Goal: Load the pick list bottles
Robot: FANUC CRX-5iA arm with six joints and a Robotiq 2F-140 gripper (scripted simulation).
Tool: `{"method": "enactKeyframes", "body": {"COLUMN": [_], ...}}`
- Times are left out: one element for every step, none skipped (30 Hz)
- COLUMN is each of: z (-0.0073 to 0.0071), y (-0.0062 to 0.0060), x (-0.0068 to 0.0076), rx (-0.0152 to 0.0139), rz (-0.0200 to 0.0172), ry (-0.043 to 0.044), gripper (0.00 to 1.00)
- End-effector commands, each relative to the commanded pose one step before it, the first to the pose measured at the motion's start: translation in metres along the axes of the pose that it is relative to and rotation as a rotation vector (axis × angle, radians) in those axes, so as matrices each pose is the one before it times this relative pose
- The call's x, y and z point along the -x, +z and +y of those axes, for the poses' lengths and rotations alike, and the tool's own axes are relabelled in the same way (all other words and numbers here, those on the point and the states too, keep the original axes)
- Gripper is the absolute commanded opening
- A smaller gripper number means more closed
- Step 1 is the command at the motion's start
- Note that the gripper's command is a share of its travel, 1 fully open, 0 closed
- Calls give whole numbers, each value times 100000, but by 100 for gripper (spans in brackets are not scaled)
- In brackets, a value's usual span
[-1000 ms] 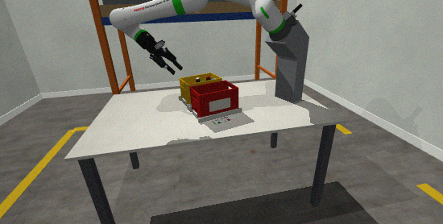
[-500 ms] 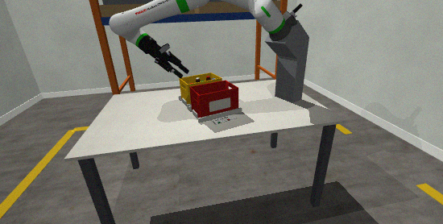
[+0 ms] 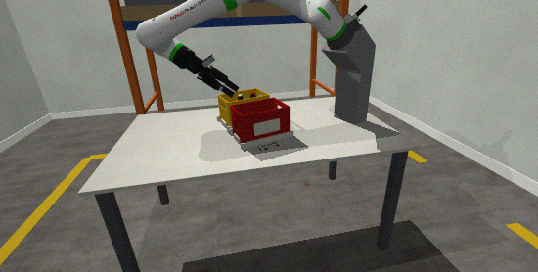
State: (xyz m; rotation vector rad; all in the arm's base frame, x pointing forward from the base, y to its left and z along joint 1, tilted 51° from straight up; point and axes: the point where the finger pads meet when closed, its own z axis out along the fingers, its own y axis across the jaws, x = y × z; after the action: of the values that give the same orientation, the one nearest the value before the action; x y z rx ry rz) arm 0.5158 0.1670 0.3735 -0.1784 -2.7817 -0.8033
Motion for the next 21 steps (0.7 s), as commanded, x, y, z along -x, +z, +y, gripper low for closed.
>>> {"method": "enactKeyframes", "body": {"z": [244, 80, 94, 108, 126, 131, 132, 77, 73, 89, 105, 122, 129, 89, 76, 92, 0, 0, 109, 125, 135], "y": [772, 361, 362, 367, 359, 359, 352, 211, 344, 342, 348, 339, 338, 225, 324, 322, 0, 0, 324, 318, 317], "x": [-531, -329, -329, -332, -324, -323, -318, -190, -354, -352, -355, -347, -346, -232, -372, -370, 0, 0, -370, -364, -362], "rx": [-275, -2176, -2175, -2174, -650, 1, 0, 1, -2099, -2099, -2098, -1033, 1, 1, -2023, -2023, 0, 0, -2023, -1376, 1], "rz": [-668, 5, 4, 1, 2, 1, 4, 0, -12, -12, -16, -5, 1, 3, -30, -30, 0, 0, -32, -20, 1], "ry": [-204, -2525, -2525, -2524, -756, -1, -1, 0, -2588, -2588, -2588, -1274, -1, -1, -2648, -2648, 0, 0, -2647, -1801, -1], "gripper": [44, 44, 44, 44, 44, 44, 44, 44, 44, 44, 44, 44, 44, 44, 44, 44, 44, 44, 44, 44, 44]}}
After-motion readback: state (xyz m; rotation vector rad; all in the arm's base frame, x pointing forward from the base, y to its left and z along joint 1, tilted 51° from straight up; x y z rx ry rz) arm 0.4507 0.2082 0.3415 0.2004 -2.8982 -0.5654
